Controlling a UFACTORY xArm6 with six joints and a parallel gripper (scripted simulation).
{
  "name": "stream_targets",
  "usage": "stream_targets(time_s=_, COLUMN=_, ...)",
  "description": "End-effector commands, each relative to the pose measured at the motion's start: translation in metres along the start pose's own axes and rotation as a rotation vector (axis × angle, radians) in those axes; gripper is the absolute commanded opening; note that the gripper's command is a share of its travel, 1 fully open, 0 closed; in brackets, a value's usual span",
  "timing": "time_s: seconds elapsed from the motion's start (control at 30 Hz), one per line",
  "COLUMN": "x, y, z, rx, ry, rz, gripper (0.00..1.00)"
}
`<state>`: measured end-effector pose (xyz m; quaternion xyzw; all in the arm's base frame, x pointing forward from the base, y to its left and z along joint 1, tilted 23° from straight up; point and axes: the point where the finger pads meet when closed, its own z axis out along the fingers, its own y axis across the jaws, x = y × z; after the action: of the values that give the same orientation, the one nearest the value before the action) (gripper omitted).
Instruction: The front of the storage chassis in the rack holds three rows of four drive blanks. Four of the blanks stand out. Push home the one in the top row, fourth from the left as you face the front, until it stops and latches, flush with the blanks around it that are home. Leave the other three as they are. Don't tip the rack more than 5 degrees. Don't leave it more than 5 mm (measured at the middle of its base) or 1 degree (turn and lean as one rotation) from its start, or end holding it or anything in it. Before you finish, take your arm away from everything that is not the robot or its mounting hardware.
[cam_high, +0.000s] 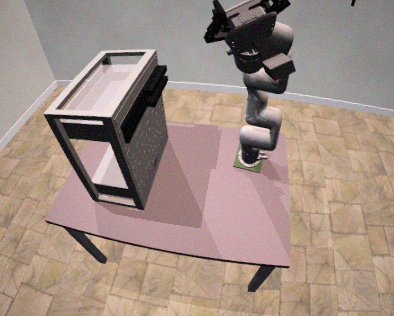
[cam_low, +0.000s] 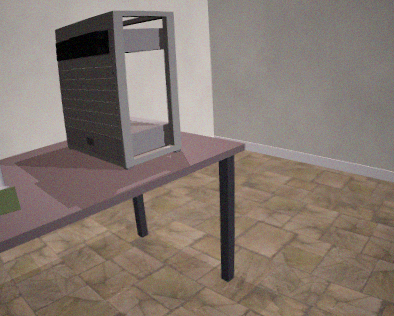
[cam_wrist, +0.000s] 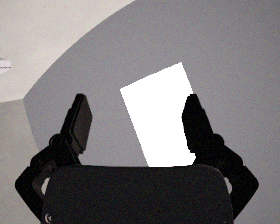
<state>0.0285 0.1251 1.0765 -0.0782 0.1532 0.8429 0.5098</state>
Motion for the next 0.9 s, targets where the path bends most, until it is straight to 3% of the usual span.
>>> stream_targets(time_s=0.0, x=0.005, y=0.007, z=-0.001, rx=-0.041, ry=0.004, rz=0.080, gripper=1.00)
stream_targets(time_s=0.87, x=0.035, y=0.048, z=-0.016, rx=-0.229, ry=0.059, rz=0.472, gripper=1.00)
